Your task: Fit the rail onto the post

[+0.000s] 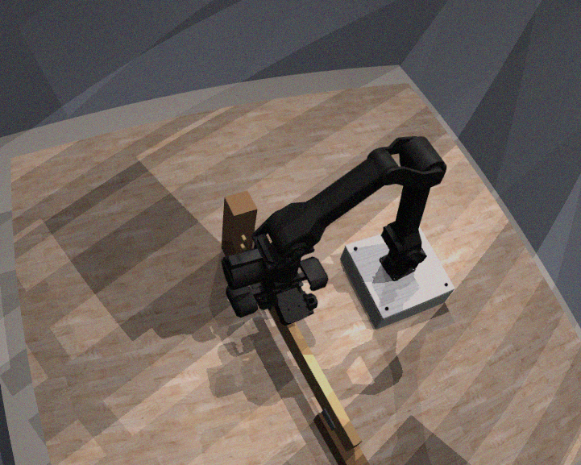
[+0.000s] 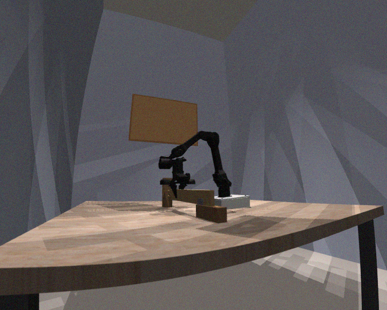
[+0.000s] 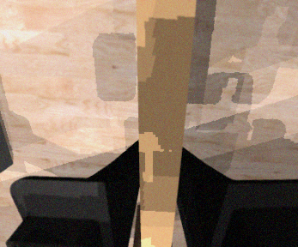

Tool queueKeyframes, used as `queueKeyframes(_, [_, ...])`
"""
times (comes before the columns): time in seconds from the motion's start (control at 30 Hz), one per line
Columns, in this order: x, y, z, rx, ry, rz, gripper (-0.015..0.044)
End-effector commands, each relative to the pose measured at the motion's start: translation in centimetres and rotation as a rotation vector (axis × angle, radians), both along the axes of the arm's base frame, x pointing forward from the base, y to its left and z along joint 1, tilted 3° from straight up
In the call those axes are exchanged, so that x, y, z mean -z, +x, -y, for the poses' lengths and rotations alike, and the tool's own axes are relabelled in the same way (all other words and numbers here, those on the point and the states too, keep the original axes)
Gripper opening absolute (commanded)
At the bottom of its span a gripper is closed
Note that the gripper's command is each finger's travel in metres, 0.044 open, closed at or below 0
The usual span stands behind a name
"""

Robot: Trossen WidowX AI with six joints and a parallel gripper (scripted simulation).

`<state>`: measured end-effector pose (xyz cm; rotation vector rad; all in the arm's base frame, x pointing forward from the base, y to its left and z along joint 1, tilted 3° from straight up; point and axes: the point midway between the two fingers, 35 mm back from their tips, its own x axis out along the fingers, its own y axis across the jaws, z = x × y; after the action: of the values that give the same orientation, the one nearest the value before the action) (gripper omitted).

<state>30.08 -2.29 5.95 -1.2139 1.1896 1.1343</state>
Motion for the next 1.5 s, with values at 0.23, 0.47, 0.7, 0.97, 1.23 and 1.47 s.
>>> queueKeyframes(0.23, [-0.75,0.27,-0.07,-0.001,0.004,0.014,0.0])
queueKeyframes(0.47, [-0.41,0.28,-0.07,-0.001,0.004,0.014,0.0])
queueKeyframes(0.7, [-0.11,0.22,-0.07,-0.001,0.004,0.014,0.0])
queueKeyframes(0.97, [-0.37,0.1,-0.07,-0.001,0.004,0.014,0.0])
queueKeyframes(1.23, [-0.4,0.02,-0.07,-0.001,0.004,0.014,0.0])
queueKeyframes(1.47, [-0.16,-0.01,-0.08,-0.001,0.004,0.014,0.0])
